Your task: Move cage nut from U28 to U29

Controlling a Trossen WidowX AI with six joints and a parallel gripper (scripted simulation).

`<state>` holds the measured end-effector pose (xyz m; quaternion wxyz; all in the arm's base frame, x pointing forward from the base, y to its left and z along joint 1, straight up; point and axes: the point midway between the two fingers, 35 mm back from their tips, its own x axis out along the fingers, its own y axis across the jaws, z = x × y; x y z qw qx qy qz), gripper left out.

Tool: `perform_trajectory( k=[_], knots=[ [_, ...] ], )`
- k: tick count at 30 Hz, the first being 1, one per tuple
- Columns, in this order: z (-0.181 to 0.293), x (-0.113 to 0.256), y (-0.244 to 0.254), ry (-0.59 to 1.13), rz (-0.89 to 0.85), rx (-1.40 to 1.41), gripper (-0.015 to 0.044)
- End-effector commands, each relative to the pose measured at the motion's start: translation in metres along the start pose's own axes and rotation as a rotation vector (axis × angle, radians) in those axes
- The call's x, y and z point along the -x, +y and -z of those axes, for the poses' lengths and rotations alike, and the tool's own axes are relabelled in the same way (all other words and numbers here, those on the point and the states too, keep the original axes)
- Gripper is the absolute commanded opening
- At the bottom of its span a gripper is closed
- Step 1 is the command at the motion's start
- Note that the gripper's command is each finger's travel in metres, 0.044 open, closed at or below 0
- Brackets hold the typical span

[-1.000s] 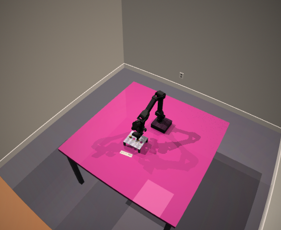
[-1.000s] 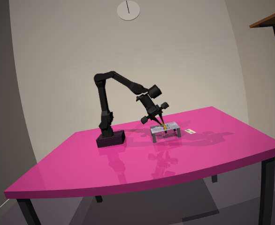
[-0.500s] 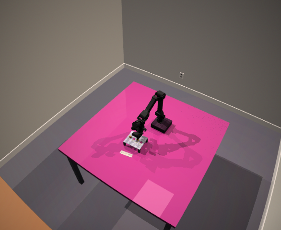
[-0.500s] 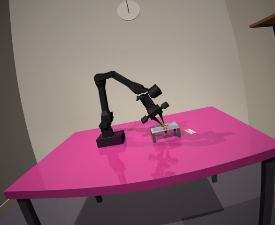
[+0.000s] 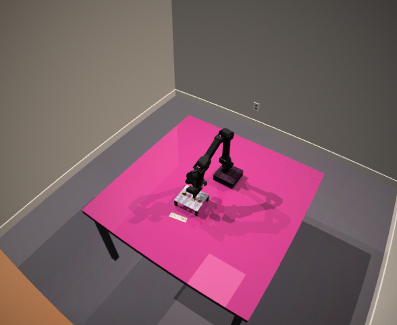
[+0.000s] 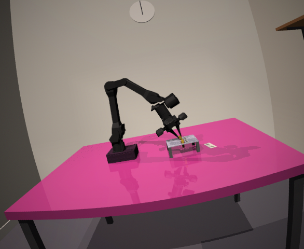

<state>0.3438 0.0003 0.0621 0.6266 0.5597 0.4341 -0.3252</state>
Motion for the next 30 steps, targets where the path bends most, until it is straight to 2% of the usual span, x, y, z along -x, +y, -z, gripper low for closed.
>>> perform_trajectory(
  k=[1, 30],
  knots=[
    [-0.0004, 0.0002, 0.0005, -0.003, 0.001, 0.001, 0.0038],
    [-0.0004, 0.0012, 0.0022, -0.002, 0.028, 0.001, 0.0038]
  ],
)
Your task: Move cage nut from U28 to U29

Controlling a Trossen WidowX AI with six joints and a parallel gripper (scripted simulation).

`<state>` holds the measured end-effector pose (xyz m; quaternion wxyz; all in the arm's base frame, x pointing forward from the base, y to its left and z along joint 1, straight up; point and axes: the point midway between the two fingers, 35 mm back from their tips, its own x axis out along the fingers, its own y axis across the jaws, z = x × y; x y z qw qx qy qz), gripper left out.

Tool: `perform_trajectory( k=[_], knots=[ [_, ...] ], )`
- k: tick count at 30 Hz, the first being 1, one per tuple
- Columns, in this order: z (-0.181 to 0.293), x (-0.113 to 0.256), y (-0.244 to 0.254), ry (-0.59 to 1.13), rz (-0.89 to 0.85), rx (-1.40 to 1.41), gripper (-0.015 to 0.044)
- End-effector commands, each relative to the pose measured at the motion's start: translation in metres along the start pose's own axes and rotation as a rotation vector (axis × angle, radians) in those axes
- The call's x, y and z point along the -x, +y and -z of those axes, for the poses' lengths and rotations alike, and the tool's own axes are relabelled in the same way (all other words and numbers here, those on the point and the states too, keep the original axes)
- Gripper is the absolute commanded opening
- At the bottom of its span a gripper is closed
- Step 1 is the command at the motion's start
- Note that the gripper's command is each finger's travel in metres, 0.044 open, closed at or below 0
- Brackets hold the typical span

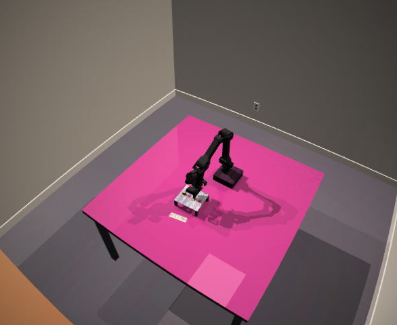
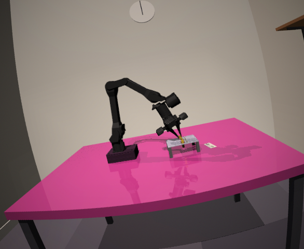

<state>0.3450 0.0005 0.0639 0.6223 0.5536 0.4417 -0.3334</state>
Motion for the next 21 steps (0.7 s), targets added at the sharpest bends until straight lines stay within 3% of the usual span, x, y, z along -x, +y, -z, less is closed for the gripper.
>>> perform_trajectory(
  k=[1, 21],
  knots=[
    [-0.0004, 0.0002, 0.0004, -0.003, 0.001, 0.000, 0.0038],
    [-0.0004, 0.0010, 0.0019, -0.002, 0.021, 0.000, 0.0038]
  ],
)
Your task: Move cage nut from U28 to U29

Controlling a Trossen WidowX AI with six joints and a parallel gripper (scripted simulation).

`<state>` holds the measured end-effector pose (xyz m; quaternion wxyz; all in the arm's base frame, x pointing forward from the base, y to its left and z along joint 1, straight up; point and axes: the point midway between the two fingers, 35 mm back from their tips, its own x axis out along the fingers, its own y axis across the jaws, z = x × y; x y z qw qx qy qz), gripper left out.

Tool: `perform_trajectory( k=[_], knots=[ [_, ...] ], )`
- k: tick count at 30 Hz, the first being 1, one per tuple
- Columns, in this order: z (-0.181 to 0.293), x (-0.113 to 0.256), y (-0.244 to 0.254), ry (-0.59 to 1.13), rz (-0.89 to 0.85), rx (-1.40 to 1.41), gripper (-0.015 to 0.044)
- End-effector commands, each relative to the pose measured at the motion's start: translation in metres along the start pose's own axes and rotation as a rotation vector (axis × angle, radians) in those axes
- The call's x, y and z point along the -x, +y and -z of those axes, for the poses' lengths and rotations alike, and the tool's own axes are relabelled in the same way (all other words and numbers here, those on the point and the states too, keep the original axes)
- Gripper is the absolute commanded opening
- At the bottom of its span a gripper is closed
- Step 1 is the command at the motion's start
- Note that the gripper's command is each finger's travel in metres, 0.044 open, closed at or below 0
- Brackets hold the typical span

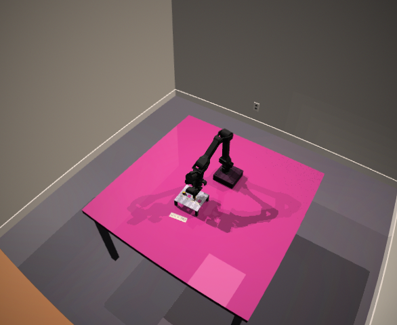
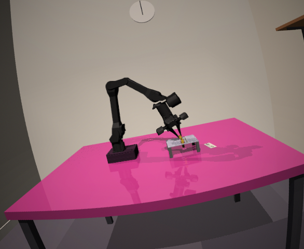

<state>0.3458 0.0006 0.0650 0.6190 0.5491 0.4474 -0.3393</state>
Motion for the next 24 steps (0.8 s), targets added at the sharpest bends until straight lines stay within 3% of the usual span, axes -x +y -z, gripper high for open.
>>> perform_trajectory(
  k=[1, 24],
  knots=[
    [-0.0004, 0.0004, 0.0008, -0.003, 0.002, 0.000, 0.0038],
    [-0.0005, 0.0014, 0.0024, -0.003, 0.024, 0.000, 0.0038]
  ],
)
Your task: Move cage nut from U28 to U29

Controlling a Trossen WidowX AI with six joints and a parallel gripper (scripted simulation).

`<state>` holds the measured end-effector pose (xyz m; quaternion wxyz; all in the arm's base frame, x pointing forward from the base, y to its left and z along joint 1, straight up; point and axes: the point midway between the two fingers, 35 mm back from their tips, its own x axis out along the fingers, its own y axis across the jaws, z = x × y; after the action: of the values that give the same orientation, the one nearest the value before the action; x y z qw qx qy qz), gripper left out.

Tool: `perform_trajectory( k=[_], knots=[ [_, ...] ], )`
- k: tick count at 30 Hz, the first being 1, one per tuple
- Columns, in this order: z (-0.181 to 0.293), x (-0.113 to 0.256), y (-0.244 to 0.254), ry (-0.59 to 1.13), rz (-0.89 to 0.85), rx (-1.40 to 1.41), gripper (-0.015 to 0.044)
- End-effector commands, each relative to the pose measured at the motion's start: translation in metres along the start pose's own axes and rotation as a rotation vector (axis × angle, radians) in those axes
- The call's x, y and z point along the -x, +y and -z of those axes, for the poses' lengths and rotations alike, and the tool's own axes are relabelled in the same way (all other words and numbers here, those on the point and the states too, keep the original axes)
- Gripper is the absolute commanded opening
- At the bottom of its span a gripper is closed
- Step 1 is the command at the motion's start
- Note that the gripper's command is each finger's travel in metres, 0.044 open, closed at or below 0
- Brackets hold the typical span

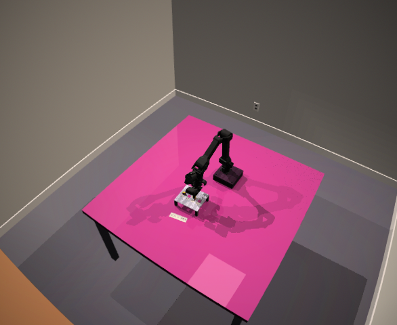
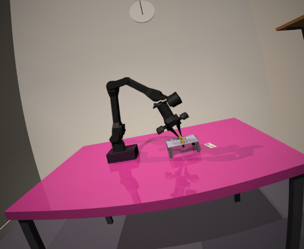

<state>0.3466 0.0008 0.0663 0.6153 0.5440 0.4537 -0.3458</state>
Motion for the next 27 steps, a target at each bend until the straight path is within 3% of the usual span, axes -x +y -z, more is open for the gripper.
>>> perform_trajectory(
  k=[1, 27],
  knots=[
    [-0.0005, 0.0006, 0.0012, -0.003, 0.004, -0.001, 0.0038],
    [-0.0005, 0.0010, 0.0032, -0.003, 0.043, -0.001, 0.0038]
  ],
)
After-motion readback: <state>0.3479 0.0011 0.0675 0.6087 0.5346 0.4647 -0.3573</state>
